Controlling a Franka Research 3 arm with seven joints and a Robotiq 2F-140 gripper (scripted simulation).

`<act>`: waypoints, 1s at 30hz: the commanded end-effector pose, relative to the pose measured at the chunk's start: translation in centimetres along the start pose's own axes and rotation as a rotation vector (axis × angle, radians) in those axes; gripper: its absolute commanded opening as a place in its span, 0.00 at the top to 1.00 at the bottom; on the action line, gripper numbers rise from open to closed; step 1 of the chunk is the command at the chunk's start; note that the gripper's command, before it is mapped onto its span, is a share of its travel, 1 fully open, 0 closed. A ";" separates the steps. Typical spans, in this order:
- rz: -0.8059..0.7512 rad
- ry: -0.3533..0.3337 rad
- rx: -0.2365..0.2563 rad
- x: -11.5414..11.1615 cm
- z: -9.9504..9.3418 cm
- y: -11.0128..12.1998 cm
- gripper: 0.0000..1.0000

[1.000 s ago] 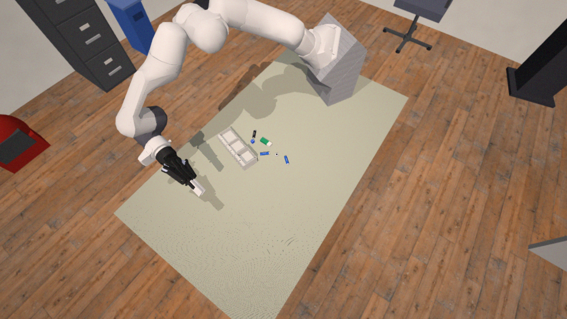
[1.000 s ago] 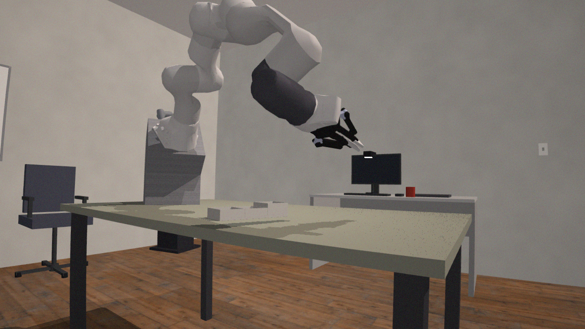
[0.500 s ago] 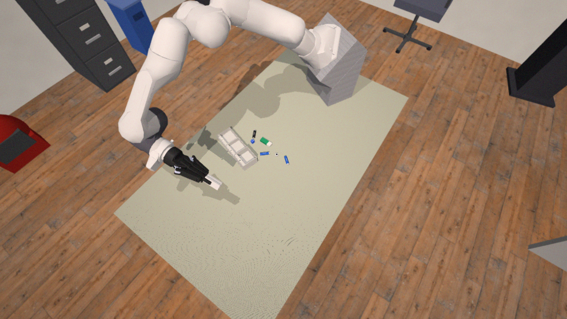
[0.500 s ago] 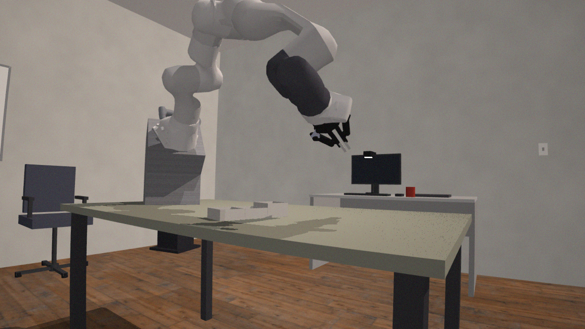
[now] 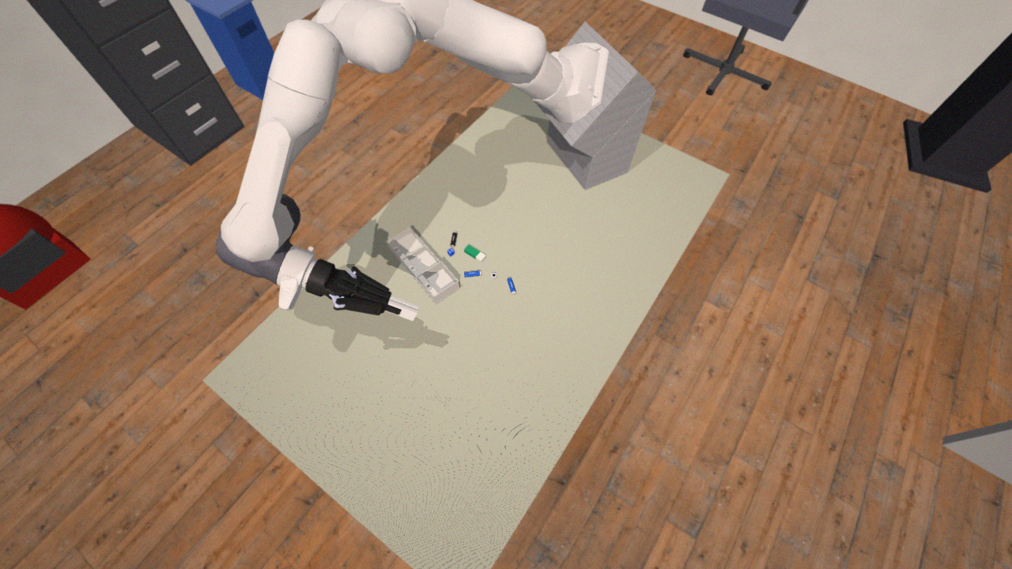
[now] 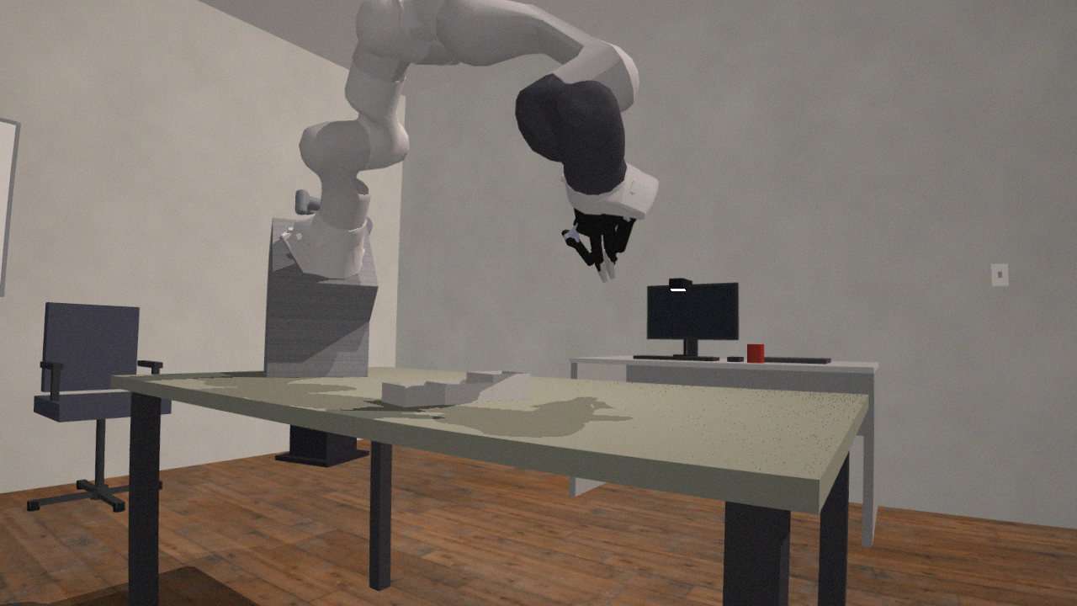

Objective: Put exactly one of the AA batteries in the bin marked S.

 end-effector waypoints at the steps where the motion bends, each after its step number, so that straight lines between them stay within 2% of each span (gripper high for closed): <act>1: 0.109 0.000 -0.112 -1.2 0.7 1.1 0.95; 4: 0.136 0.004 -0.165 -1.5 0.8 1.2 0.95; 6: 0.136 0.004 -0.165 -1.5 0.8 1.2 0.95; 7: 0.150 0.015 -0.212 -2.0 0.9 1.6 0.95; 10: 0.153 0.040 -0.294 -2.8 0.8 2.4 0.95; 13: 0.185 0.049 -0.329 -2.8 0.9 2.2 0.95; 15: 0.183 0.073 -0.385 -3.4 0.6 2.8 0.95; 17: 0.208 0.082 -0.408 -3.4 0.6 2.7 0.95; 19: 0.203 0.110 -0.459 -3.8 0.2 3.2 0.95; 21: 0.227 0.122 -0.482 -3.8 0.2 3.1 0.95; 23: 0.227 0.122 -0.482 -3.8 0.2 3.1 0.95; 24: 0.240 0.148 -0.523 -4.1 -0.2 3.4 0.95; 26: 0.252 0.170 -0.556 -4.2 -0.3 3.4 0.95; 30: 0.095 0.278 -0.628 -6.7 1.7 5.5 0.95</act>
Point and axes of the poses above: the point where the finger pads meet when closed, its own z axis out along the fingers, its own y axis across the jaws, x = y × z, the point moved 6 cm from there along -z, back along the fingers, and after that the axes turned 4 degrees about -z, right-handed, at the moved point
